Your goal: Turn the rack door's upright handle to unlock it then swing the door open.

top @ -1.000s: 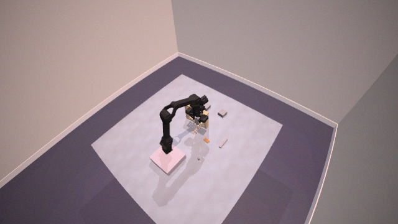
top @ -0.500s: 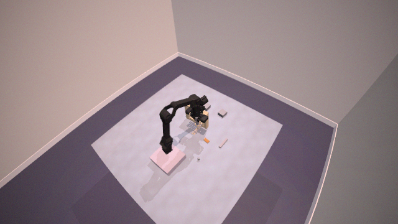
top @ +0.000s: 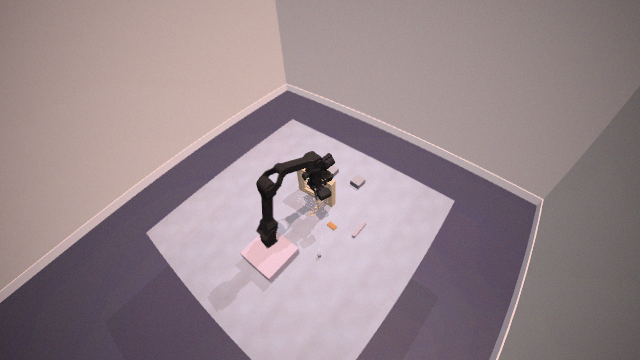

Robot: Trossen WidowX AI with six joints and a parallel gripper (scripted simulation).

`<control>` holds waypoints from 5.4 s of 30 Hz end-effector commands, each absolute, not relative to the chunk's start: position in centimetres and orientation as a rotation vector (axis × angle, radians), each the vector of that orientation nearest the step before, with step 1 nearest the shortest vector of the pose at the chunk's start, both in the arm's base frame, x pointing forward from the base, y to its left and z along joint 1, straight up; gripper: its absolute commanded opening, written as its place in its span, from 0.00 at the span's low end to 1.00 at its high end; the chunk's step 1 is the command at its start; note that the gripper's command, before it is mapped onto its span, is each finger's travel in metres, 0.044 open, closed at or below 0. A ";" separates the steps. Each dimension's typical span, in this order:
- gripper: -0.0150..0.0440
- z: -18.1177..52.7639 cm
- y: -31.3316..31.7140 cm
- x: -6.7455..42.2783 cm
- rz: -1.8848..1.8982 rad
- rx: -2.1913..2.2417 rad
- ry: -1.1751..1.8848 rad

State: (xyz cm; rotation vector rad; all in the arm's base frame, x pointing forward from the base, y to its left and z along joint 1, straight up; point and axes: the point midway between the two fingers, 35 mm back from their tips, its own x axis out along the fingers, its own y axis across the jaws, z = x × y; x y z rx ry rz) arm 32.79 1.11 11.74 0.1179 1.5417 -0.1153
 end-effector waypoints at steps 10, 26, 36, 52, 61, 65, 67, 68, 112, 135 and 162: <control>0.29 11.7 1.1 32.8 -0.628 0.645 1.449; 0.29 11.7 1.1 32.8 -1.215 1.248 1.172; 0.29 11.7 1.1 32.8 -1.268 1.301 1.137; 0.46 11.7 1.1 32.8 -1.268 1.301 1.137; 0.75 11.7 1.1 32.8 -1.244 1.277 1.153; 0.75 11.7 1.1 32.8 -1.106 1.136 1.240; 0.75 11.7 1.1 32.8 -1.033 1.061 1.281; 0.75 11.7 1.1 32.8 -0.997 1.023 1.300; 0.75 11.7 1.1 32.8 0.669 -0.688 1.437; 0.75 11.7 1.1 32.8 1.479 -1.519 0.973; 0.30 11.7 1.1 32.8 1.484 -1.525 0.968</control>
